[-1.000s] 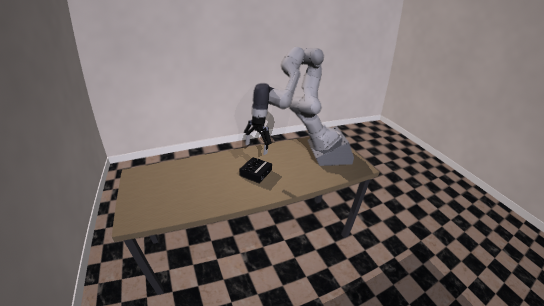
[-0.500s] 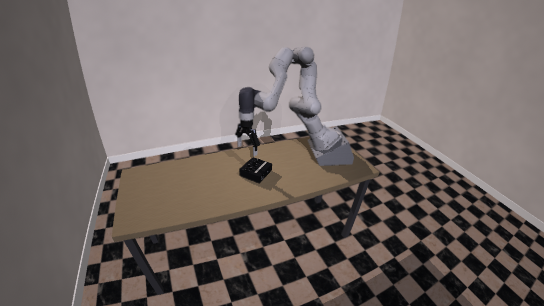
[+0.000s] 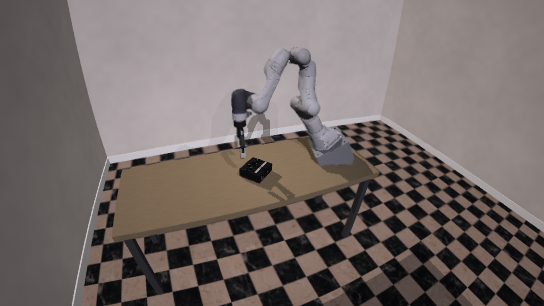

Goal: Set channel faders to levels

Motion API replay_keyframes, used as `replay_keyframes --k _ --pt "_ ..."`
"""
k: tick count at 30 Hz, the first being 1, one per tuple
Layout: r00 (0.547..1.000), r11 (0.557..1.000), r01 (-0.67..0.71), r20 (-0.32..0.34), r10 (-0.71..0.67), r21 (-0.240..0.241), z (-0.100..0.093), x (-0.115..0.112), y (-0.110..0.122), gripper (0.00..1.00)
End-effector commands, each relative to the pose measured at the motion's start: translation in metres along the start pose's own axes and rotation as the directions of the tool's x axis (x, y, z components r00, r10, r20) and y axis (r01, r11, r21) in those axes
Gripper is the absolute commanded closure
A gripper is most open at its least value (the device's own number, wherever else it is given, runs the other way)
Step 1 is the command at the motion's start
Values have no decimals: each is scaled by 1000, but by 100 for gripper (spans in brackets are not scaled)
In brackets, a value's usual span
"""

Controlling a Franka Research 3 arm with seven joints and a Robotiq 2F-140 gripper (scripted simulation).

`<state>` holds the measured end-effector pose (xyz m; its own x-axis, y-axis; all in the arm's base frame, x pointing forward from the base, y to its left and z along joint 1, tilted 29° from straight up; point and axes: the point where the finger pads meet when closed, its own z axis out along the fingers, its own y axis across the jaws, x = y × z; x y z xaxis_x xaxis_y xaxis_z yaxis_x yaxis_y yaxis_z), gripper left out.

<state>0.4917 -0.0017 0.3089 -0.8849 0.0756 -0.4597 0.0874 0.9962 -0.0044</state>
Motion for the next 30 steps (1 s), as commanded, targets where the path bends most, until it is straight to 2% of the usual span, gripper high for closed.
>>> replay_keyframes --k 1,6,8,9,14,30 --pt "961 962 -274 26 274 0 0 -2 3 0" --pt "906 906 -422 37 422 -8 0 -2 3 0" --pt "906 906 -422 37 422 -8 0 -2 3 0" --pt "869 870 -494 43 494 -11 0 -2 3 0" --pt "791 793 -609 59 609 -10 0 -2 3 0" --pt "791 793 -609 59 609 -10 0 -2 3 0"
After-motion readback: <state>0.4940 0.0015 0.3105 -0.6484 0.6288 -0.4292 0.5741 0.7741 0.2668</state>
